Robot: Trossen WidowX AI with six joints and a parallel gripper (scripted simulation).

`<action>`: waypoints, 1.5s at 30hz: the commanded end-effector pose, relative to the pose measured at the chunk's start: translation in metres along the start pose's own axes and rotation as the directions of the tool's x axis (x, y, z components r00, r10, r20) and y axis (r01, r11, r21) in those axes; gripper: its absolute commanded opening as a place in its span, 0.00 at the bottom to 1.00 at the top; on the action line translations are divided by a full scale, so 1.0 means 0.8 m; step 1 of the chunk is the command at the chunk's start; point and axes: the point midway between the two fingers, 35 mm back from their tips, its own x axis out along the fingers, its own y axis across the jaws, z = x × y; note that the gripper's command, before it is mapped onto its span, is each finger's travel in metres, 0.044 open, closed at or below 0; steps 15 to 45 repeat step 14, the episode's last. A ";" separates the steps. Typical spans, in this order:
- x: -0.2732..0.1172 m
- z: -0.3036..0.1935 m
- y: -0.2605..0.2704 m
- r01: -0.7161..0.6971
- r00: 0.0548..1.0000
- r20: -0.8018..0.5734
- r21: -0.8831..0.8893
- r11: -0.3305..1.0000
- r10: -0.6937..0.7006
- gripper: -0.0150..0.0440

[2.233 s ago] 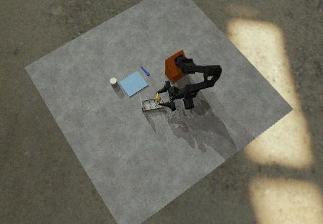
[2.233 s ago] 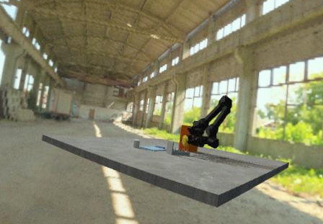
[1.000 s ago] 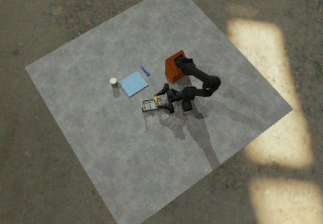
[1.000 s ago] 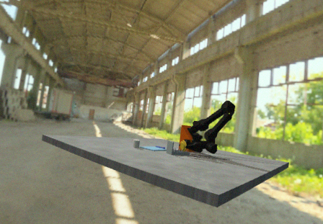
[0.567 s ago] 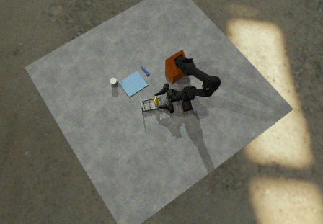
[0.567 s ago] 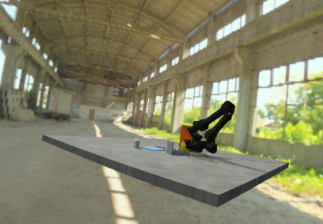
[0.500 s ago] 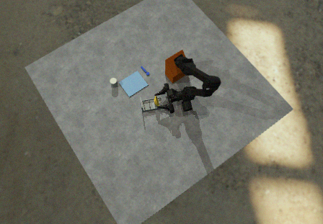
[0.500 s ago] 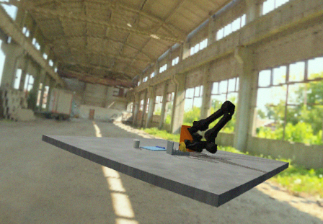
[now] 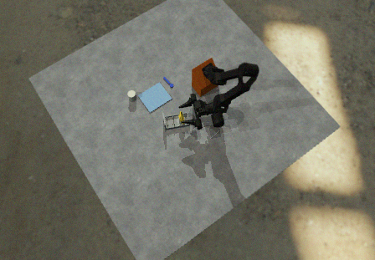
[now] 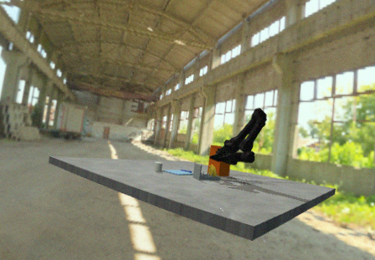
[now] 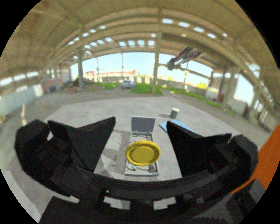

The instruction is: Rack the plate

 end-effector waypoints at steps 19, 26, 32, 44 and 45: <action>0.006 0.062 -0.005 0.056 0.998 -0.009 -0.139 0.989 -0.058 0.93; 0.006 0.062 -0.005 0.056 0.998 -0.009 -0.139 0.989 -0.058 0.93; 0.006 0.062 -0.005 0.056 0.998 -0.009 -0.139 0.989 -0.058 0.93; 0.006 0.062 -0.005 0.056 0.998 -0.009 -0.139 0.989 -0.058 0.93; 0.006 0.062 -0.005 0.056 0.998 -0.009 -0.139 0.989 -0.058 0.93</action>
